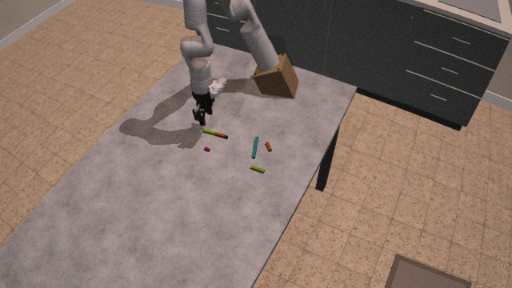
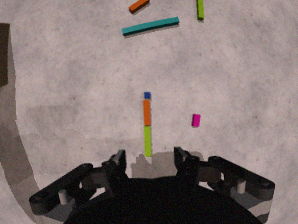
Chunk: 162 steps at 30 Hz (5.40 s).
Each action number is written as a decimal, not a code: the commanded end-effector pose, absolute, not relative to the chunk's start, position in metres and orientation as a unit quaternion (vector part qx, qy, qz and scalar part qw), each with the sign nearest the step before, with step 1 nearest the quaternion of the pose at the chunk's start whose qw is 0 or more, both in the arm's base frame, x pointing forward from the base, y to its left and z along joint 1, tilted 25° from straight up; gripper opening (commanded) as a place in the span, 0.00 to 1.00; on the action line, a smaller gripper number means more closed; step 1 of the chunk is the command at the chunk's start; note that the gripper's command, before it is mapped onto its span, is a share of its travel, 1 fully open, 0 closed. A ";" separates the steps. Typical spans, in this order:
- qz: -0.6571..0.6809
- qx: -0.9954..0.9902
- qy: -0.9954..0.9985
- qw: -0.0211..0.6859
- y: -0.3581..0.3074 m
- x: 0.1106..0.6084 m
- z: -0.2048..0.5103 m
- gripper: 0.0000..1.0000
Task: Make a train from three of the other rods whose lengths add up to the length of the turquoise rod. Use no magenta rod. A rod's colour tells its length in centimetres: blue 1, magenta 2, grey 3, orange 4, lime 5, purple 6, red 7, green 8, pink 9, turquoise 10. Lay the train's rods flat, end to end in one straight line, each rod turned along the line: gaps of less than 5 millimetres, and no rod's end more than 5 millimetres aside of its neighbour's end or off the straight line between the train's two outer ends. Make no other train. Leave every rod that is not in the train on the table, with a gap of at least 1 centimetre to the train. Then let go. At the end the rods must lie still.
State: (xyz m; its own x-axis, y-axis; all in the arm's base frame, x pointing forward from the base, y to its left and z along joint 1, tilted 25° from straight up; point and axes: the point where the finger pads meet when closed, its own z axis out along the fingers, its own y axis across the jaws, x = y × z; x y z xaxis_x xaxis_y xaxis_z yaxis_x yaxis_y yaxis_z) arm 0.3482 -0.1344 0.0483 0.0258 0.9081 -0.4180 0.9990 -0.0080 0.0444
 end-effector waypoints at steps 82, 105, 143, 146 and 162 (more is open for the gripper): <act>-0.135 0.701 0.681 0.166 -0.154 0.349 -0.001 0.24; -0.135 0.701 0.681 0.166 -0.154 0.349 -0.001 0.24; -0.135 0.700 0.681 0.165 -0.152 0.348 -0.001 0.24; -0.135 0.700 0.681 0.165 -0.152 0.348 -0.001 0.24; -0.135 0.700 0.681 0.165 -0.152 0.348 -0.001 0.24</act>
State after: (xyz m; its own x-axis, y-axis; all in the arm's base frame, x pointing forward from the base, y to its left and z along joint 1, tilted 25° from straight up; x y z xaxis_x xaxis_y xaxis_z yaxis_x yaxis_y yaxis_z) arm 0.3481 -0.1555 0.0003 0.0292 0.9077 -0.4186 0.9990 -0.0121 0.0433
